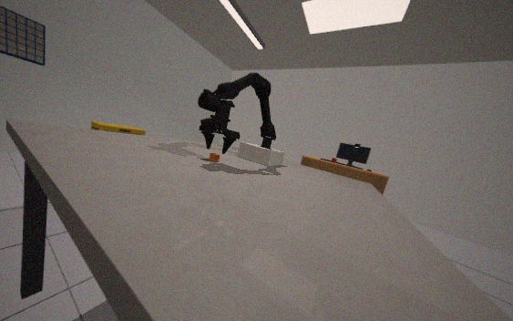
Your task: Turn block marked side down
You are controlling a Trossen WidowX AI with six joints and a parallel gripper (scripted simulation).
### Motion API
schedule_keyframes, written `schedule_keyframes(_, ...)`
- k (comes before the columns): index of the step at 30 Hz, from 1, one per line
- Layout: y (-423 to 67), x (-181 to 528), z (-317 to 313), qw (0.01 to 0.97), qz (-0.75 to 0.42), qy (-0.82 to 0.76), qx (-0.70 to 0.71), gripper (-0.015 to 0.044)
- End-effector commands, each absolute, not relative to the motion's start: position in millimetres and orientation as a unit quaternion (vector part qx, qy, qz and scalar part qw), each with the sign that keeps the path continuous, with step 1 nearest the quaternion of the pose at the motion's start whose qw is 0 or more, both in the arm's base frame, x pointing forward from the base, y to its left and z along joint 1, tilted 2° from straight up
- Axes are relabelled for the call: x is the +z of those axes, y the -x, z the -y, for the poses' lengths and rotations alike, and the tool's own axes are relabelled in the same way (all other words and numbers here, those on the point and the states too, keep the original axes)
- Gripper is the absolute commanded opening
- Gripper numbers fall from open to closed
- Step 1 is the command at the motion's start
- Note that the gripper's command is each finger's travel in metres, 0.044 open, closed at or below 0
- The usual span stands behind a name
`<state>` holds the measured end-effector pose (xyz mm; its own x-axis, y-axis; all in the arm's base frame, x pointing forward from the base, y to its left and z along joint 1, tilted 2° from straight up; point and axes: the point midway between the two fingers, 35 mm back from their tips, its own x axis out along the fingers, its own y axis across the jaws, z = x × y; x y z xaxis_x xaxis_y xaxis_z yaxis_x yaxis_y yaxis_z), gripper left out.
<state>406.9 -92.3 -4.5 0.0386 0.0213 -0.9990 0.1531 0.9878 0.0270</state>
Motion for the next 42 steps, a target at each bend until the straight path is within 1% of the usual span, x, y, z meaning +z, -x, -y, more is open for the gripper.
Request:
schedule_keyframes(1, -405.9, -11.8, 92.7, 0.716, -0.694, -0.062, -0.047, 0.044)
schedule_keyframes(16, -406.1, -33.8, 92.1, 0.716, -0.694, -0.062, -0.047, 0.044)
schedule_keyframes(27, -406.1, -33.8, 92.1, 0.716, -0.694, -0.062, -0.047, 0.0151)
schedule_keyframes(42, -406.1, -33.8, 92.1, 0.716, -0.694, -0.062, -0.047, 0.0051)
